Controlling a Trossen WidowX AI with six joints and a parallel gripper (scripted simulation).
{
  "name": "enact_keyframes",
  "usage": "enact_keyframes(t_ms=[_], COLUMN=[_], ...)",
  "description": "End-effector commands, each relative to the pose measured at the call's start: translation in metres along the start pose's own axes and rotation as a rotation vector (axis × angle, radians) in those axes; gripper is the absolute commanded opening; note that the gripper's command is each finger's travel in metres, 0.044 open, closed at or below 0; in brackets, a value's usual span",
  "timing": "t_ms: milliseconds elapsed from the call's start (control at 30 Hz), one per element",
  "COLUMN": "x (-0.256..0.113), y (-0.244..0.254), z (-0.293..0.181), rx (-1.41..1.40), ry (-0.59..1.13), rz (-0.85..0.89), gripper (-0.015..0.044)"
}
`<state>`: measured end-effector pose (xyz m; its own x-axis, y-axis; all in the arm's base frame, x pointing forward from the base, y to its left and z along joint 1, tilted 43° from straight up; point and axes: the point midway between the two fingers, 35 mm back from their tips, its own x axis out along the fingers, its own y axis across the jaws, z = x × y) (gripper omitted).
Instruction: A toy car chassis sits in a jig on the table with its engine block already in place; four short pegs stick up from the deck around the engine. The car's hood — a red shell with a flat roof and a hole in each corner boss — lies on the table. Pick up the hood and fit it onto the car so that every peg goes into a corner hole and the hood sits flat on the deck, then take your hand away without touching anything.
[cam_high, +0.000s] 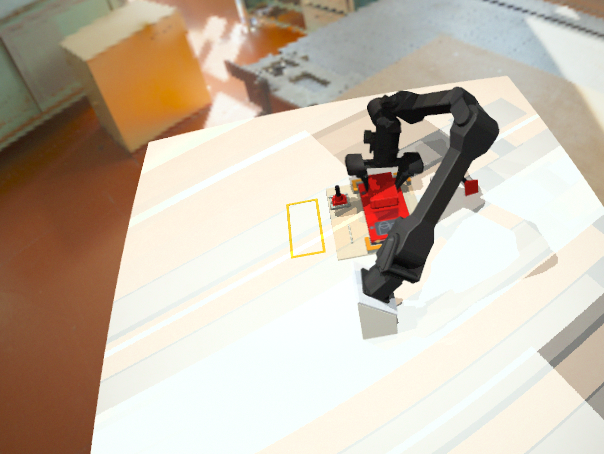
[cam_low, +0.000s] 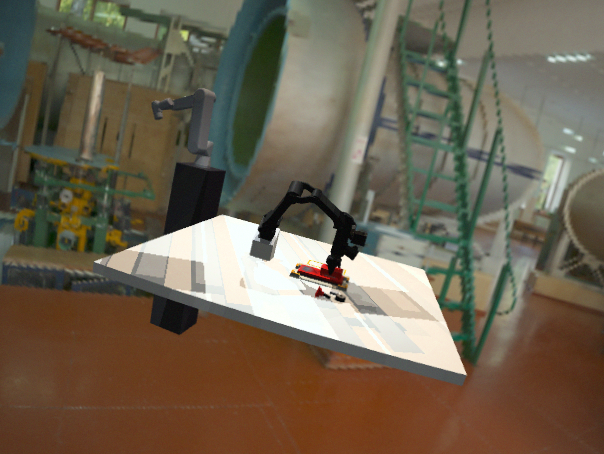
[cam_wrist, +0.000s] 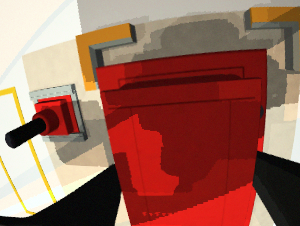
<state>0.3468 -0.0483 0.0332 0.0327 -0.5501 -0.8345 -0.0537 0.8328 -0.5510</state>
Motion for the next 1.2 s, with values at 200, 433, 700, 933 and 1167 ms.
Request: enact_keyframes(t_ms=[200,433,700,933,1167], x=[0.0054,0.0072,0.0064,0.0064,0.0064], y=[-0.0007,-0.0012,-0.0010,-0.0010,-0.0010], z=[0.0002,0.0002,0.0001,0.0001,0.0001], rx=[-0.003,-0.002,0.000,0.000,0.000], ry=[0.001,0.000,0.001,0.001,0.001], rz=[-0.003,-0.002,0.000,0.000,0.000], gripper=[0.0000,0.0000,0.0105,0.0289,0.0440])
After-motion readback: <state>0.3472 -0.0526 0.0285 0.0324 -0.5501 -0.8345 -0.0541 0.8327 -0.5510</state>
